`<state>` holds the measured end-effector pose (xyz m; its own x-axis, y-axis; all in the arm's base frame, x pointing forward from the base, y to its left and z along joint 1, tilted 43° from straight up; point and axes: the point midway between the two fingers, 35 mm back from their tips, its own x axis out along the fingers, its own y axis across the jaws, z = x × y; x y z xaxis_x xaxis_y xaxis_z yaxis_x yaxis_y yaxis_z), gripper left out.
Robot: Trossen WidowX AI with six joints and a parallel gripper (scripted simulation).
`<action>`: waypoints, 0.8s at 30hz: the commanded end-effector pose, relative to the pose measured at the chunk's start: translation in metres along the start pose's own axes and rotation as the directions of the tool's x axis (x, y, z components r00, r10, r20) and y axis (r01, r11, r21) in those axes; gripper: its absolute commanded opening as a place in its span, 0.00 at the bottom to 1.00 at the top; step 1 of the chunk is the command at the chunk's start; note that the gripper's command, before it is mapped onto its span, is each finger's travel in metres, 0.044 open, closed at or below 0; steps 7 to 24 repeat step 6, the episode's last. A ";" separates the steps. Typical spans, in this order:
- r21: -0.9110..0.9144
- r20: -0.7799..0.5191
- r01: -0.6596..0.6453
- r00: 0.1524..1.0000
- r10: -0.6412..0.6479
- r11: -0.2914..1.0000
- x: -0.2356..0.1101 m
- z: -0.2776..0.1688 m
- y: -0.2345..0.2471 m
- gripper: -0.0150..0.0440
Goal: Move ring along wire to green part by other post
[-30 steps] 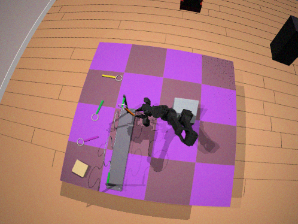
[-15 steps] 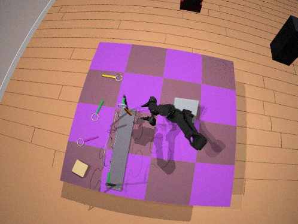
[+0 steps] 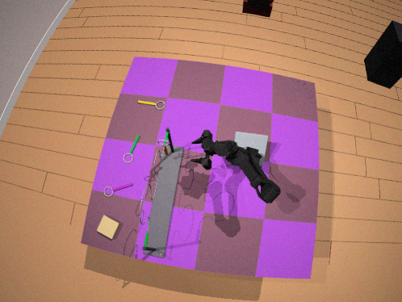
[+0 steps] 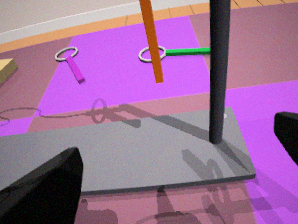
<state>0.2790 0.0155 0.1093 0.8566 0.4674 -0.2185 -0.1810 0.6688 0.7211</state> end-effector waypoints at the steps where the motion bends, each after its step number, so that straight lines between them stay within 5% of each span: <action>1: -0.004 -0.005 -0.003 1.000 0.003 1.000 0.000 -0.001 0.000 1.00; 24: -0.004 -0.005 -0.003 1.000 0.003 1.000 0.000 -0.001 0.000 1.00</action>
